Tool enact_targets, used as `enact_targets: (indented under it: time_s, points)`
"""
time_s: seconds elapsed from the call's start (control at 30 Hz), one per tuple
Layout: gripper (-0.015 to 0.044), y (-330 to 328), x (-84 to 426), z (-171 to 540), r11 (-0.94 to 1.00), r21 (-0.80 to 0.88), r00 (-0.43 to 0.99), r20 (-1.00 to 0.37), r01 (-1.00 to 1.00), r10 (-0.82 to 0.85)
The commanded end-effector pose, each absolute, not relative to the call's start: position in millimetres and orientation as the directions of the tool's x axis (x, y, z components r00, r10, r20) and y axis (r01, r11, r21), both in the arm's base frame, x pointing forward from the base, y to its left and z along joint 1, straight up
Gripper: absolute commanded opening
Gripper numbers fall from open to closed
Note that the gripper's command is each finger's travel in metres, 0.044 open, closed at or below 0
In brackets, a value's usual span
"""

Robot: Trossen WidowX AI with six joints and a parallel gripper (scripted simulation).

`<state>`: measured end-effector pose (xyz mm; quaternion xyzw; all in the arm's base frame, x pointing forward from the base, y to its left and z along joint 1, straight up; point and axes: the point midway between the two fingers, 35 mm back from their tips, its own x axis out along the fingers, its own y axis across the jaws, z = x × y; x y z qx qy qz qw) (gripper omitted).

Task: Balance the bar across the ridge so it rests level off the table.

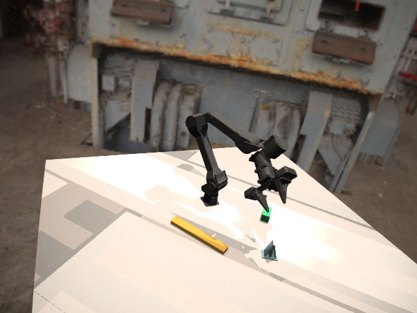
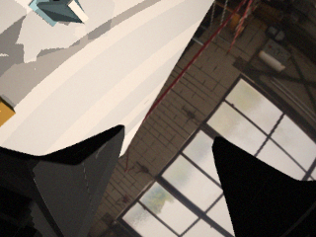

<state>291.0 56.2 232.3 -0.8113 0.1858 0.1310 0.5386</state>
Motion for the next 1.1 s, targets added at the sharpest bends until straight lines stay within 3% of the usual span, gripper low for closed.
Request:
enact_targets:
  time_s: [0.0, 1.07]
  points:
    - [0.0315, 44.5, 294.9, 223.8, -0.303, -0.809, 0.864, -0.467, -0.503, -0.186]
    - [0.0315, -56.3, 273.6, 150.4, 0.255, -0.507, 0.436, -0.853, -0.823, -0.288]
